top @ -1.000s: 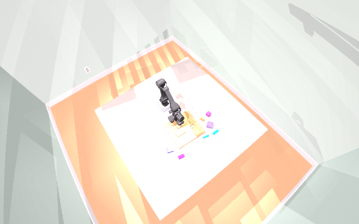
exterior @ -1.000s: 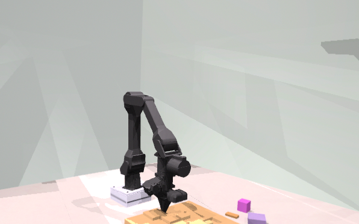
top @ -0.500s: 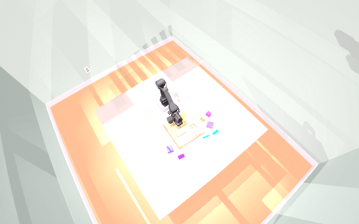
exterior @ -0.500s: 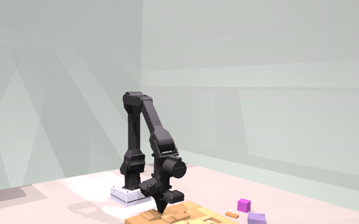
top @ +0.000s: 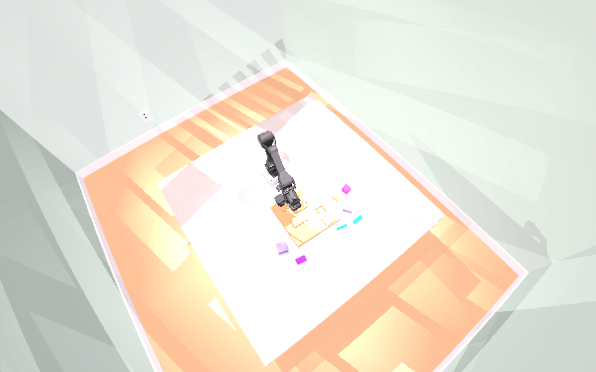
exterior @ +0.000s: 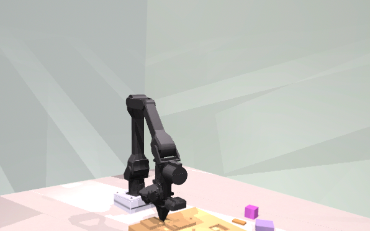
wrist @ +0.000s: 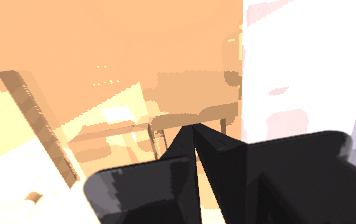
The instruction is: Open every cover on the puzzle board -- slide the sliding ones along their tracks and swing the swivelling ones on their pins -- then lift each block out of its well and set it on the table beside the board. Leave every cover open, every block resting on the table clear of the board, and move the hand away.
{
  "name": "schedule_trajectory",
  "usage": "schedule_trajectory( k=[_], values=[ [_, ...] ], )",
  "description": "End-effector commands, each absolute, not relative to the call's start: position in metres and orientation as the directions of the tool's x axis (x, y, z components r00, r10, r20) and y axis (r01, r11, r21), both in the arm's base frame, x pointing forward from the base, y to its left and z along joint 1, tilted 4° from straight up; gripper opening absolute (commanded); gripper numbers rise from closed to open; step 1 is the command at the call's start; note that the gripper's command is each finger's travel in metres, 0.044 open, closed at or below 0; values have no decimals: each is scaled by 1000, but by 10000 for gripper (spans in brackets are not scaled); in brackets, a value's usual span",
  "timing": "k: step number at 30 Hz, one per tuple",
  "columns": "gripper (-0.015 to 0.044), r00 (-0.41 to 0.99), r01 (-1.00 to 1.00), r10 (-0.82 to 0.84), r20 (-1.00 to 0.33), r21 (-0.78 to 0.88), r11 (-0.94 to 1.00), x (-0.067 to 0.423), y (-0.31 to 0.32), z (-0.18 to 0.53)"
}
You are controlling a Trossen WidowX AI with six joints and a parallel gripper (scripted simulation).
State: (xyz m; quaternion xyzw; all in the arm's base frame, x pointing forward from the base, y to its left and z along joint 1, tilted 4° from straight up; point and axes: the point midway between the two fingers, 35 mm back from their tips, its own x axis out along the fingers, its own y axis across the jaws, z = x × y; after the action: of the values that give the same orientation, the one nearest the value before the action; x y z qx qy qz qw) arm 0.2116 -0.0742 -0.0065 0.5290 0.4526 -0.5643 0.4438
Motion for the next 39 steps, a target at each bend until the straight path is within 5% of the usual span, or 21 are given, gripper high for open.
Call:
schedule_trajectory(
  k=[1, 39],
  values=[
    [0, -46, 980, -28, -999, -39, -194, 211, -79, -6],
    [0, -47, 980, -30, -998, -40, -195, 207, -101, 15]
  ],
)
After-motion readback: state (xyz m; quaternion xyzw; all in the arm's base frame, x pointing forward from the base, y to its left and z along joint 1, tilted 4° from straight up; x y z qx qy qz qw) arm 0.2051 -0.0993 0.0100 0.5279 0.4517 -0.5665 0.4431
